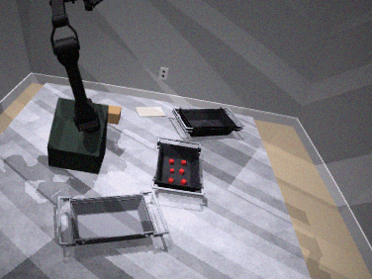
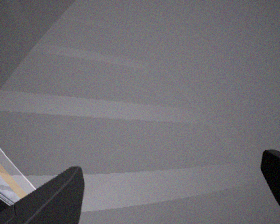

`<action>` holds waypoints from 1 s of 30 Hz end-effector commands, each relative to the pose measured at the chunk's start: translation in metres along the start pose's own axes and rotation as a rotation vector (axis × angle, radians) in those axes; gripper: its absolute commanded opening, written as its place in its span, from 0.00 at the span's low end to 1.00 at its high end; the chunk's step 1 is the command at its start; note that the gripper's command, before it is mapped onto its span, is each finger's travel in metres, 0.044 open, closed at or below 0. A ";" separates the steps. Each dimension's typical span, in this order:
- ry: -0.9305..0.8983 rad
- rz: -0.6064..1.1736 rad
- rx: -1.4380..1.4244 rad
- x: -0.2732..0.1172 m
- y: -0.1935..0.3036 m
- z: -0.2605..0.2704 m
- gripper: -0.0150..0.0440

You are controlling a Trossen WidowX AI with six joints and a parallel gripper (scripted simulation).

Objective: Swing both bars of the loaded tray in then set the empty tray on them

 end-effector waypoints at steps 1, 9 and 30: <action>0.000 0.000 0.000 0.000 0.000 0.000 0.89; -0.021 0.007 0.010 0.004 0.001 0.004 0.53; -0.448 0.640 0.257 0.230 0.108 0.175 0.40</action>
Point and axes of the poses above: the point midway between the two fingers, 35 mm back from their tips, its own x axis out along the fingers, its own z axis across the jaws, y = z × x, the point moved 3 cm from there along -x, back along the fingers, and after that the axes turned 12 degrees about -x, right-handed, at the moved point
